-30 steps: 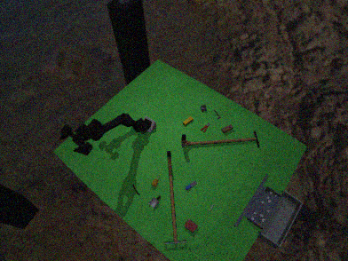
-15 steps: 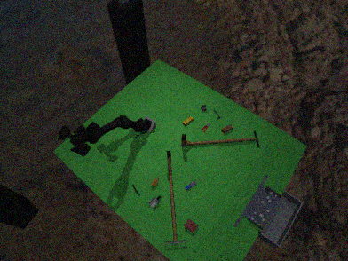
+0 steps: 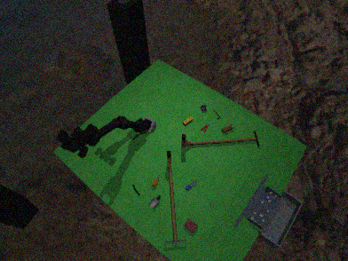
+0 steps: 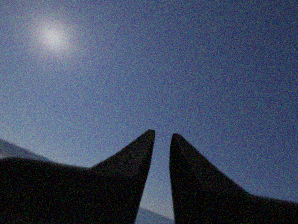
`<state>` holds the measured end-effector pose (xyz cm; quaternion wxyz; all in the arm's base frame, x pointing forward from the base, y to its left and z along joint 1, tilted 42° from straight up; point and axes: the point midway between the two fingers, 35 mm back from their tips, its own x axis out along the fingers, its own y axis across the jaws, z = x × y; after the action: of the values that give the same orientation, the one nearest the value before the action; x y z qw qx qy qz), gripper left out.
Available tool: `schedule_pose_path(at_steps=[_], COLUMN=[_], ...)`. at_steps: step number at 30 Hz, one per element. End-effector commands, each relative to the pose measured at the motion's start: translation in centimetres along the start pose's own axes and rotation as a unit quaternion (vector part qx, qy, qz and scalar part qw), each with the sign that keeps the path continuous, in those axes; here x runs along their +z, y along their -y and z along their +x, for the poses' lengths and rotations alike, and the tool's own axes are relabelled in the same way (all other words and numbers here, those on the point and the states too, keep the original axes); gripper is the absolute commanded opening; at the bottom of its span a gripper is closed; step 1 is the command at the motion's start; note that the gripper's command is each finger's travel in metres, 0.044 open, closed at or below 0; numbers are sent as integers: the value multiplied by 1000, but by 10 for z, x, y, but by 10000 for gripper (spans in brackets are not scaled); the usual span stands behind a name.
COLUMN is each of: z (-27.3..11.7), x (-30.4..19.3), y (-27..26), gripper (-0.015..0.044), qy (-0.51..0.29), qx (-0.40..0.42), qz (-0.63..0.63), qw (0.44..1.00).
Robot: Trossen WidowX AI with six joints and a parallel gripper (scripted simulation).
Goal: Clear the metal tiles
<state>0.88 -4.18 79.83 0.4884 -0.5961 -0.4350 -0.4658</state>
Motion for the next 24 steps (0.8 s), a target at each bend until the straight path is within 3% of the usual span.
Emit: schedule_pose_path(at_steps=[1, 24], z=[-3, -20], x=[-20, -113], y=[5, 1], gripper=[0, 0], qy=[-18, -109], qx=[-14, -61], qz=[23, 112], qw=[999, 986])
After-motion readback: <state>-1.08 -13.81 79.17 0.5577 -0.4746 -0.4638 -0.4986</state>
